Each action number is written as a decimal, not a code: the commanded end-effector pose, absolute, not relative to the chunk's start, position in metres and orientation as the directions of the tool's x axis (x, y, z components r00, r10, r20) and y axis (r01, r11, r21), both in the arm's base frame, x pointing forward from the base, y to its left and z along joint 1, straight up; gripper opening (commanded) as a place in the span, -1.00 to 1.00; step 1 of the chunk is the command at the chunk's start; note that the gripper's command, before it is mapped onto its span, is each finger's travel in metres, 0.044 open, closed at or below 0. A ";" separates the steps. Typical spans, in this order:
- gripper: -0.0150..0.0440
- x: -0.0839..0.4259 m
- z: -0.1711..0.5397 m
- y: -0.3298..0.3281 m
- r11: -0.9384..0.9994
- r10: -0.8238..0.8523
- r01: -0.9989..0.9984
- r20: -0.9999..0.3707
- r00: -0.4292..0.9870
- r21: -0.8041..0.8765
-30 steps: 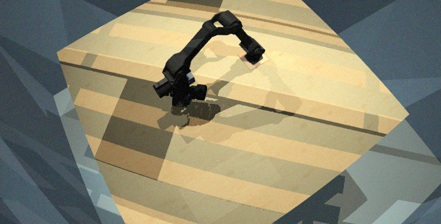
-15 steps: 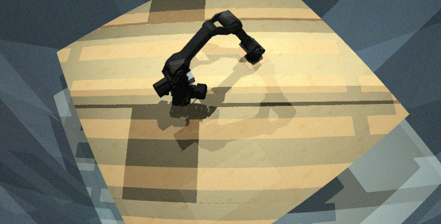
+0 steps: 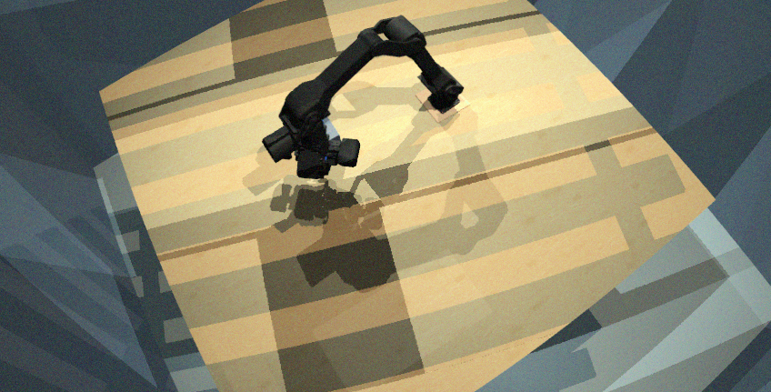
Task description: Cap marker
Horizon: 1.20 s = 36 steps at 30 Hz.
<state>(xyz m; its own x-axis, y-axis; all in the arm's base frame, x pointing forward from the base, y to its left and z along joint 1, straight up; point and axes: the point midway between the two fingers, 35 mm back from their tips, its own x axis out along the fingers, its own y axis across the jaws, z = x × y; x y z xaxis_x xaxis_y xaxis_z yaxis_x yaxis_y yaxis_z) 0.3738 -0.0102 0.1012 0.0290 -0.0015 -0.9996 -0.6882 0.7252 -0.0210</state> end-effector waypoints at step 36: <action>-0.49 0.316 0.177 -0.102 0.722 -0.008 -0.691 -1.000 0.029 -0.026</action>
